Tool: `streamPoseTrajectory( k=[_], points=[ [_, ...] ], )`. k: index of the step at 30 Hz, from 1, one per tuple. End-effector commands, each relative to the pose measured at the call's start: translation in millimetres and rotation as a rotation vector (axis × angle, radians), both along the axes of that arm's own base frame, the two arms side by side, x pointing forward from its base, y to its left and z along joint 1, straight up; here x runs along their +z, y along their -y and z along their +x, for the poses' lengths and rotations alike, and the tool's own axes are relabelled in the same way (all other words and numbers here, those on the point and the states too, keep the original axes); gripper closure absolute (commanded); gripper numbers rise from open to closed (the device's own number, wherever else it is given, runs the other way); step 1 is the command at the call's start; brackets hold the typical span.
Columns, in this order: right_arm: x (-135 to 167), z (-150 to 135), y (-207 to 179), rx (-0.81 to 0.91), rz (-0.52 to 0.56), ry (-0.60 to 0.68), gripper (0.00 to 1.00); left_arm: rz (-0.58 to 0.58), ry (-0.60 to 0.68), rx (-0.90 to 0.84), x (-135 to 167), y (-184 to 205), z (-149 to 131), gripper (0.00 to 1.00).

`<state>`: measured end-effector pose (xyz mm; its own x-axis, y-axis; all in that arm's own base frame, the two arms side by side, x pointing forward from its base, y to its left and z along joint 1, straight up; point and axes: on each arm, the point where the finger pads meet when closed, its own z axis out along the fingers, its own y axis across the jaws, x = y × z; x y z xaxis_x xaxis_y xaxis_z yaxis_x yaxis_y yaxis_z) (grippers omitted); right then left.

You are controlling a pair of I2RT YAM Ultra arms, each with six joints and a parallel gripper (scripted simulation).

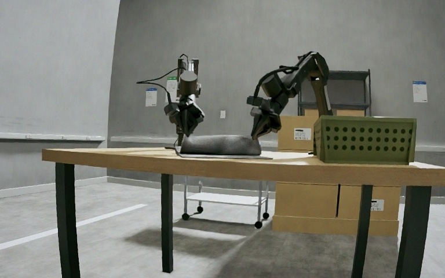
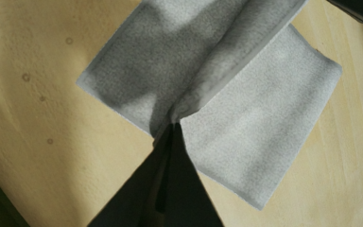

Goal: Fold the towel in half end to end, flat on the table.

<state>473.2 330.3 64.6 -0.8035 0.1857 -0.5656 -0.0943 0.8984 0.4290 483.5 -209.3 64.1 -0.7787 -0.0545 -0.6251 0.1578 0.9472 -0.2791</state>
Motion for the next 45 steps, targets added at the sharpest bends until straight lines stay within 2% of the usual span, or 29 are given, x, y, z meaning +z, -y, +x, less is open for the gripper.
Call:
streamPoseTrajectory(
  k=[1, 2, 3, 4, 6, 7, 8, 12, 13, 14, 17, 18, 21, 22, 24, 25, 26, 29, 30, 31, 32, 35, 36, 39, 40, 42, 43, 44, 45],
  points=[
    [11.4, 23.8, 1.8, -0.040, 0.004, 0.036, 1.00, -0.001, 0.025, 0.007, 11.7, -8.4, 20.1, 1.00],
    [11.4, 23.8, 1.8, -0.040, 0.004, 0.036, 1.00, 0.006, 0.028, 0.014, 11.6, -10.1, 20.7, 1.00],
    [11.4, 23.8, 1.8, -0.040, 0.004, 0.036, 1.00, -0.005, 0.062, 0.015, 30.5, -10.0, 22.1, 1.00],
    [9.5, 34.2, -2.3, -0.055, 0.021, 0.037, 1.00, 0.002, 0.026, 0.004, 10.7, -13.0, 30.4, 1.00],
    [9.5, 34.2, -2.4, -0.055, 0.021, 0.037, 1.00, 0.002, 0.026, 0.004, 10.7, -13.0, 30.4, 1.00],
    [9.5, 34.2, -2.4, -0.055, 0.021, 0.037, 1.00, -0.002, 0.049, 0.009, 22.9, -13.7, 31.6, 1.00],
    [6.6, 44.6, -8.1, -0.068, 0.016, 0.041, 1.00, 0.013, 0.015, -0.007, 7.8, -18.6, 41.2, 1.00],
    [6.6, 44.6, -8.1, -0.068, 0.016, 0.041, 1.00, 0.013, 0.015, -0.007, 7.8, -18.6, 41.2, 1.00],
    [18.6, 45.3, -8.5, -0.067, 0.027, 0.058, 1.00, 0.004, 0.051, -0.018, 27.3, -11.8, 40.2, 1.00],
    [0.7, 52.2, -11.4, -0.075, 0.016, 0.041, 1.00, 0.020, 0.018, -0.007, 1.8, -22.1, 48.8, 1.00],
    [0.7, 52.2, -11.4, -0.073, 0.015, 0.042, 1.00, 0.022, 0.036, 0.001, 10.9, -23.7, 50.3, 1.00],
    [-5.3, 57.8, -14.5, -0.053, 0.004, 0.049, 1.00, 0.044, -0.005, 0.024, -7.4, -29.3, 54.8, 1.00],
    [-5.3, 57.8, -14.5, -0.053, 0.004, 0.049, 1.00, 0.040, 0.008, 0.024, -0.1, -29.1, 55.5, 1.00],
    [-8.2, 61.8, -18.5, -0.054, 0.000, 0.036, 1.00, 0.059, -0.023, 0.026, -15.5, -34.1, 58.5, 1.00],
    [-8.2, 61.8, -18.5, -0.054, 0.000, 0.035, 1.00, 0.059, -0.023, 0.026, -15.5, -34.1, 58.5, 1.00],
    [-8.2, 61.8, -18.5, -0.054, 0.000, 0.035, 1.00, 0.048, 0.012, 0.027, 4.5, -33.5, 60.6, 1.00],
    [-13.2, 64.8, -25.4, -0.031, 0.016, 0.028, 1.00, 0.058, -0.032, 0.065, -18.4, -39.0, 62.9, 1.00],
    [-13.2, 65.2, -24.8, -0.034, 0.014, 0.030, 1.00, 0.058, -0.032, 0.065, -18.4, -39.0, 62.9, 1.00],
    [-1.2, 67.5, -23.6, -0.044, 0.017, 0.051, 1.00, 0.046, 0.003, 0.063, 1.6, -37.0, 64.7, 1.00],
    [1.5, 67.7, -23.7, -0.044, 0.020, 0.054, 1.00, 0.046, 0.003, 0.063, 1.6, -36.8, 64.6, 1.00],
    [-19.0, 79.7, -36.2, -0.024, 0.007, 0.028, 1.00, 0.056, -0.032, 0.062, -19.3, -49.2, 77.8, 1.00],
    [-18.9, 80.3, -35.3, -0.029, 0.004, 0.030, 1.00, 0.060, -0.031, 0.065, -19.3, -50.1, 78.1, 1.00],
    [-20.9, 71.9, -51.0, -0.027, 0.011, 0.017, 0.96, 0.048, -0.034, 0.054, -20.1, -55.6, 87.7, 0.81],
    [-16.0, 73.9, -46.2, -0.026, 0.017, 0.024, 0.96, 0.049, -0.027, 0.057, -16.2, -56.1, 88.4, 0.81],
    [-19.9, 69.6, -55.4, -0.027, 0.015, 0.023, 0.70, 0.048, -0.034, 0.054, -20.0, -62.9, 97.1, 0.30],
    [-12.4, 70.2, -55.9, -0.027, 0.022, 0.032, 0.70, 0.048, -0.034, 0.054, -19.9, -62.9, 97.2, 0.30],
    [-6.0, 70.8, -56.3, -0.027, 0.028, 0.040, 0.70, 0.039, 0.002, 0.041, 1.1, -54.2, 97.3, 0.30],
    [-19.6, 67.3, -59.9, -0.021, 0.010, 0.027, 0.40, 0.048, -0.033, 0.054, -19.9, -70.3, 106.6, 0.22],
    [-19.6, 67.3, -59.9, -0.021, 0.010, 0.027, 0.40, 0.048, -0.033, 0.054, -19.9, -70.3, 106.6, 0.22]
  ],
)
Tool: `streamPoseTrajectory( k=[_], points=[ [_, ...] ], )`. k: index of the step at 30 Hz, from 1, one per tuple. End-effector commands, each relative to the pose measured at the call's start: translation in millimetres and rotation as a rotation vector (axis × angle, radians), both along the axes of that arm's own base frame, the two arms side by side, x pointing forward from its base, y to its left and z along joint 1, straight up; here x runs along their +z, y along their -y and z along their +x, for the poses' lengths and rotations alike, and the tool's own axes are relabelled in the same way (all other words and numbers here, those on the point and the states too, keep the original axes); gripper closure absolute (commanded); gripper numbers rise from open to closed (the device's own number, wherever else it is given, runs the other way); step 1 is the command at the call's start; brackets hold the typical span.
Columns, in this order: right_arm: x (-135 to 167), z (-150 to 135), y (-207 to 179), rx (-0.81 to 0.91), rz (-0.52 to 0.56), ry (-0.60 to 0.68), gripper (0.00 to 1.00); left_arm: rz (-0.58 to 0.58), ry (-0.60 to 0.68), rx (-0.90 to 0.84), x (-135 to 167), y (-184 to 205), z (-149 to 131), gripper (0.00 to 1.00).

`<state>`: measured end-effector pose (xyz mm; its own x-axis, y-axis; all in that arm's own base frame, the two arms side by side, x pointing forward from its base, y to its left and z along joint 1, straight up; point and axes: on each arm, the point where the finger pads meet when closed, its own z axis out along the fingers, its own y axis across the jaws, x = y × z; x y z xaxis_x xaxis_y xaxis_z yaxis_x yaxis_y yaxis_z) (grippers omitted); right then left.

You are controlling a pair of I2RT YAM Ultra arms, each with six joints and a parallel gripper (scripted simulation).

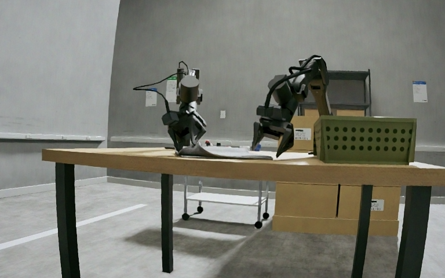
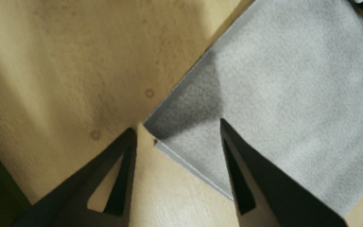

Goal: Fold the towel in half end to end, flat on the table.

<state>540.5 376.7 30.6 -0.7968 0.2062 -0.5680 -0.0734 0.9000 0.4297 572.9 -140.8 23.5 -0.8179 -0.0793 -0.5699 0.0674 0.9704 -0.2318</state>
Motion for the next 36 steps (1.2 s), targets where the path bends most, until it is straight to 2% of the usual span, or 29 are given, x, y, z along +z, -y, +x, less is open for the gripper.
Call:
streamPoseTrajectory(
  k=[1, 3, 4, 5, 8, 9, 12, 13, 18, 19, 22, 23, 36],
  points=[
    [14.4, 0.0, -13.5, 0.004, 0.009, 0.024, 0.40, -0.009, 0.040, -0.021, 20.7, -1.9, 17.2, 0.22],
    [14.1, 0.0, -13.5, 0.006, 0.006, 0.025, 0.40, -0.016, 0.076, -0.031, 42.0, 4.7, 18.0, 0.22],
    [14.1, 0.0, -13.5, 0.006, 0.006, 0.025, 0.40, -0.016, 0.076, -0.037, 42.0, 8.0, 17.2, 0.22],
    [19.4, 3.5, -9.4, -0.002, 0.010, 0.030, 0.17, -0.016, 0.076, -0.038, 42.0, 8.8, 17.0, 0.22],
    [19.2, 5.6, -6.4, -0.007, 0.010, 0.030, 0.17, -0.016, 0.076, -0.033, 42.0, 5.5, 17.8, 0.22],
    [44.6, 6.3, -8.0, -0.005, 0.029, 0.053, 0.16, -0.016, 0.076, -0.032, 49.0, 5.2, 17.6, 0.22],
    [44.6, 6.0, -8.5, -0.003, 0.030, 0.053, 0.16, -0.016, 0.076, -0.032, 49.0, 5.2, 17.6, 0.22],
    [61.6, 3.4, -9.9, 0.009, 0.027, 0.045, 0.16, -0.011, 0.077, -0.025, 64.9, 6.6, 16.3, 0.22],
    [61.6, 3.5, -9.9, 0.009, 0.027, 0.045, 0.16, -0.011, 0.077, -0.025, 64.9, 6.5, 16.3, 0.22],
    [78.6, 4.6, -7.4, -0.003, 0.029, 0.053, 0.16, -0.015, 0.076, -0.031, 83.1, 4.6, 16.0, 0.22],
    [78.6, 4.6, -7.5, -0.003, 0.029, 0.053, 0.16, -0.015, 0.076, -0.031, 83.1, 4.6, 16.0, 0.22],
    [87.6, 1.4, -11.8, -0.010, 0.034, 0.050, 0.16, -0.016, 0.076, -0.038, 92.2, 6.3, 16.4, 0.22],
    [85.3, 1.2, -12.0, -0.006, 0.030, 0.046, 0.16, -0.016, 0.083, -0.037, 90.7, 6.6, 19.2, 0.22]
  ],
)
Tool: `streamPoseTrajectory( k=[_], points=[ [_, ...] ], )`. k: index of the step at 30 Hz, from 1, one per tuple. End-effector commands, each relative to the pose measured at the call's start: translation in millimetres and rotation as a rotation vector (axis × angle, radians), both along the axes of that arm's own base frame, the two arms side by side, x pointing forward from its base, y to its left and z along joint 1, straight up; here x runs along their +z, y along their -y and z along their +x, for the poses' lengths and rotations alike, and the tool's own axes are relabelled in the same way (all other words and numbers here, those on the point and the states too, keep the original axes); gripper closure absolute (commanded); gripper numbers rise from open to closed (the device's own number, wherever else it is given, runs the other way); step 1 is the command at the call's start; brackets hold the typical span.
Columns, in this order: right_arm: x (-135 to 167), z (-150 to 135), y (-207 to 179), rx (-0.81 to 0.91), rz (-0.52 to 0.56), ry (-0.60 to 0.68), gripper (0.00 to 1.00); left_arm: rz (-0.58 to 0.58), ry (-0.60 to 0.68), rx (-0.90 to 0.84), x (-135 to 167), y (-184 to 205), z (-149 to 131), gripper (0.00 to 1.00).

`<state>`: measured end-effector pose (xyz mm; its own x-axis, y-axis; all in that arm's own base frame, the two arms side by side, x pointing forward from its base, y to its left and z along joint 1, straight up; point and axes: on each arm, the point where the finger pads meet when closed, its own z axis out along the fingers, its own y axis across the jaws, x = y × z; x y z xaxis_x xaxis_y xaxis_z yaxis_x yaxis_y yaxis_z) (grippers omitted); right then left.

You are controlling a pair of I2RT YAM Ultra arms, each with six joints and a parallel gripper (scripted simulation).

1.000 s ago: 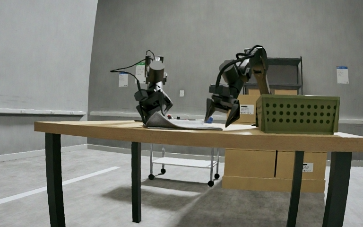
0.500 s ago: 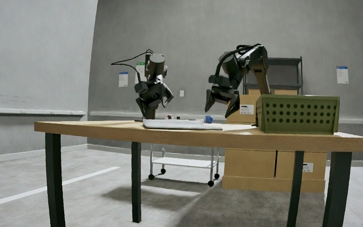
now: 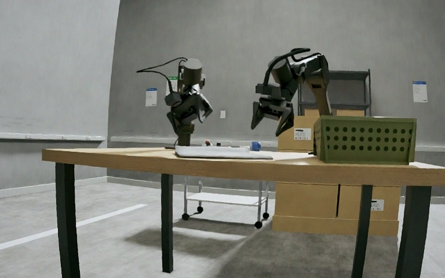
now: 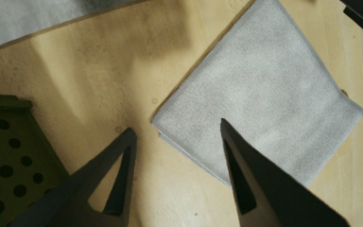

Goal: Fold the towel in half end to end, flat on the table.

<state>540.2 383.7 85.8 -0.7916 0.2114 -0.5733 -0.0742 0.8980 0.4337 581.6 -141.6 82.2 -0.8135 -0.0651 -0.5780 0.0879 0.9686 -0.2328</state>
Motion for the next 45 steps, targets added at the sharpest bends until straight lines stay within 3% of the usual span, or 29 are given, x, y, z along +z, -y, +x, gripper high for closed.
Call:
streamPoseTrajectory(
  k=[1, 45],
  points=[
    [30.1, 1.4, -5.0, -0.003, 0.025, 0.038, 0.16, -0.015, 0.075, -0.018, 32.3, 5.8, 10.7, 0.22],
    [33.4, 0.6, -5.9, 0.009, 0.028, 0.042, 0.16, -0.015, 0.085, -0.006, 36.5, 0.6, 11.3, 0.22]
  ],
)
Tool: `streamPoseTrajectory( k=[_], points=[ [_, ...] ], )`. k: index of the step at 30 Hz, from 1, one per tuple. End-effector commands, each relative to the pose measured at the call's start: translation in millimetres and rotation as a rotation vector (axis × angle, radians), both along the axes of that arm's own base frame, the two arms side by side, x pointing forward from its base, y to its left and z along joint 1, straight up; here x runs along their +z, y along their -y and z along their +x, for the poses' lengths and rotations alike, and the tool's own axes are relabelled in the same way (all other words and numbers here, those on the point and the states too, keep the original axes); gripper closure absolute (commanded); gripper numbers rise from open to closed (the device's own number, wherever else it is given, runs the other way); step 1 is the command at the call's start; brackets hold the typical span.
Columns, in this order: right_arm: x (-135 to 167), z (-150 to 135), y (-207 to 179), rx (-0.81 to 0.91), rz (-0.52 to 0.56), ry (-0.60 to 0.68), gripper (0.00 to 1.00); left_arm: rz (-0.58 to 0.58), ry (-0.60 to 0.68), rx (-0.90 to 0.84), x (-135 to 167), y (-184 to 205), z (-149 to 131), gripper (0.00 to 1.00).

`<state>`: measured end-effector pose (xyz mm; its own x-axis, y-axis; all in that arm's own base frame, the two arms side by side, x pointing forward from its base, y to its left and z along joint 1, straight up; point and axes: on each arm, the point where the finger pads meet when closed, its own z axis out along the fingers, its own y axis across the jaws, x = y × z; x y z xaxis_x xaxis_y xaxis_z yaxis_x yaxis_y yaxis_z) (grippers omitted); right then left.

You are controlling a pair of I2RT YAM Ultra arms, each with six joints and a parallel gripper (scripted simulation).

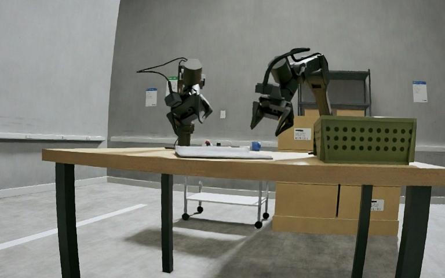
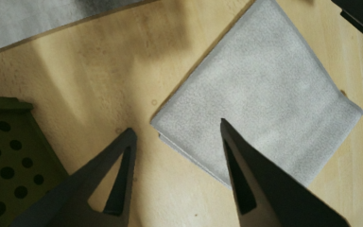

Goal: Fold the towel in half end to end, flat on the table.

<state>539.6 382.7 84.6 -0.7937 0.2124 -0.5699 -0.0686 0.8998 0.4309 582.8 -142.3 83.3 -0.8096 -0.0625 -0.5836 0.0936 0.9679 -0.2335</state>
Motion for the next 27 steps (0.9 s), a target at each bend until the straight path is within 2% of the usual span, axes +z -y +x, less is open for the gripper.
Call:
streamPoseTrajectory(
  k=[1, 12, 13, 27],
  points=[
    [34.6, 1.2, -6.9, 0.013, 0.032, 0.047, 0.16, -0.014, 0.078, -0.002, 35.4, -0.1, 10.1, 0.22],
    [34.6, 1.2, -6.9, 0.013, 0.032, 0.047, 0.16, -0.014, 0.078, -0.002, 35.4, -0.1, 10.1, 0.22],
    [19.9, -7.2, -0.9, 0.013, 0.006, 0.012, 0.16, -0.002, 0.017, -0.002, 18.5, -3.8, -5.1, 0.22],
    [65.1, -39.5, 20.6, 0.013, 0.006, 0.012, 0.16, -0.004, 0.016, -0.005, 63.8, -13.0, -42.5, 0.22]
  ],
)
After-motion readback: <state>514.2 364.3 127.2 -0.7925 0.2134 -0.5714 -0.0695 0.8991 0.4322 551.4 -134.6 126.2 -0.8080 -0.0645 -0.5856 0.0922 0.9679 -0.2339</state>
